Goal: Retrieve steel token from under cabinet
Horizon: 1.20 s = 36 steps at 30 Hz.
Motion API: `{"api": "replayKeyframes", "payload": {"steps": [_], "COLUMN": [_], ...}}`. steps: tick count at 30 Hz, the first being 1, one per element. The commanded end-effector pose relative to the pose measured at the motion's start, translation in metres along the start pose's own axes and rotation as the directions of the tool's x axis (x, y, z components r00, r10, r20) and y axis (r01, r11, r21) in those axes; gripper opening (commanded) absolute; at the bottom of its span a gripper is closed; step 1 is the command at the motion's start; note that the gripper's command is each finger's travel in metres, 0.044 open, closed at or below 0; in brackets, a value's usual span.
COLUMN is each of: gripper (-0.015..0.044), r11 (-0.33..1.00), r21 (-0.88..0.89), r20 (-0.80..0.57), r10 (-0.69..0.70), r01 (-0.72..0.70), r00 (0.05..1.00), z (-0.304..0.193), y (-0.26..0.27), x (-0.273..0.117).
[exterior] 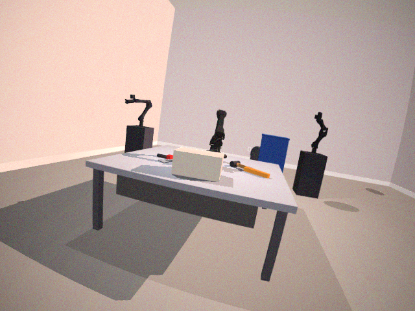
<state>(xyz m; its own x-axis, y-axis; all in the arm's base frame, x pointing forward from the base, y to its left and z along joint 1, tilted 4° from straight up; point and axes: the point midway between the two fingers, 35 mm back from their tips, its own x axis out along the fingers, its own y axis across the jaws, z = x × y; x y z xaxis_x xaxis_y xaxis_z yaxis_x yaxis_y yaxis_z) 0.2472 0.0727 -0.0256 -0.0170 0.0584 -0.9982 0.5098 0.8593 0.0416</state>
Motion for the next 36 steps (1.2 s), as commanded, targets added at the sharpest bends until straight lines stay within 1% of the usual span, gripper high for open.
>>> {"api": "replayKeyframes", "payload": {"steps": [1,36], "gripper": [0.0000,0.0000], "r11": [1.000,1.000], "r21": [-0.002,-0.002], "r20": [0.001,-0.001], "r10": [0.003,0.005], "r01": [-0.003,-0.005], "r00": [1.000,1.000], "z": [-0.003,-0.028], "y": [0.004,0.029], "x": [-0.001,-0.001]}}
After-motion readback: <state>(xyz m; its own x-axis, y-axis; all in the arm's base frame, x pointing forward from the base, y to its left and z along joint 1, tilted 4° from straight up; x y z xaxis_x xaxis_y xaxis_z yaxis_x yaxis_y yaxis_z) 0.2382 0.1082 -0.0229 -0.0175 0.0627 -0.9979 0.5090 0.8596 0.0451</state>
